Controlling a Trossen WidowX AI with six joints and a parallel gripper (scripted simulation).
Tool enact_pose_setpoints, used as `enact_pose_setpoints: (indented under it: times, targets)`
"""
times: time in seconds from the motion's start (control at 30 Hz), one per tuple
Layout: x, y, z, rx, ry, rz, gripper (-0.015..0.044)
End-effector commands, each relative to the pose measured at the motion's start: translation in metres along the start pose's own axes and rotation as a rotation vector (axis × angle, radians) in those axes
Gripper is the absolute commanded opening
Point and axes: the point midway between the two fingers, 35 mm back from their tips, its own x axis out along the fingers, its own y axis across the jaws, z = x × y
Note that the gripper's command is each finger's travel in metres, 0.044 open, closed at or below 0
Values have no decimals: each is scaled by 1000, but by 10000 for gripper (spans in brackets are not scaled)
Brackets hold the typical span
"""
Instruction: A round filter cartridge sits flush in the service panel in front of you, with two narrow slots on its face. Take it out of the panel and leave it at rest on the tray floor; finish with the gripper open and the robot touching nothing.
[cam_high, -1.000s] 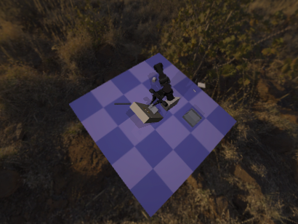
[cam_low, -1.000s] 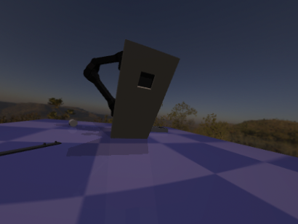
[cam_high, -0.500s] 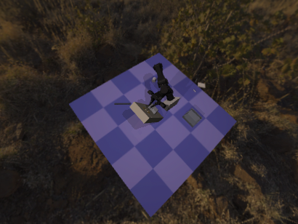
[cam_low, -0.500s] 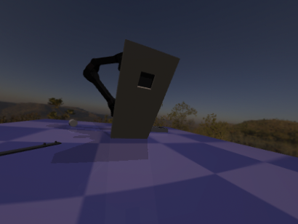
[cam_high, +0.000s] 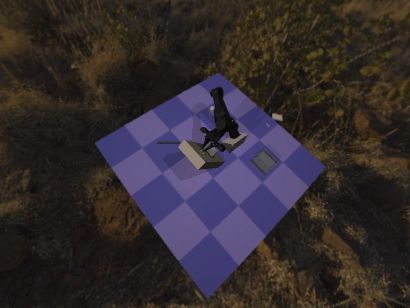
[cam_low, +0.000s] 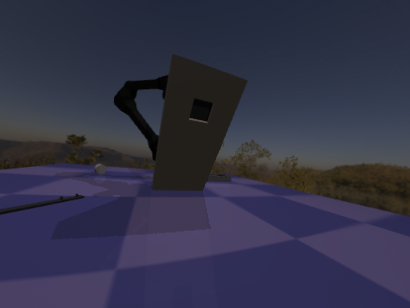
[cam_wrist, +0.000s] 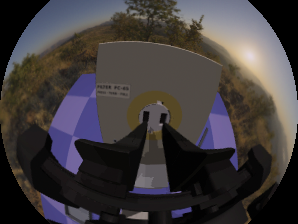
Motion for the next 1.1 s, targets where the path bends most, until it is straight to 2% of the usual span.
enact_pose_setpoints:
  times: [0.0,1.07]
  targets:
    - [7,0,-1,-7,-1,2,93]
    - [17,0,-1,-7,-3,0,93]
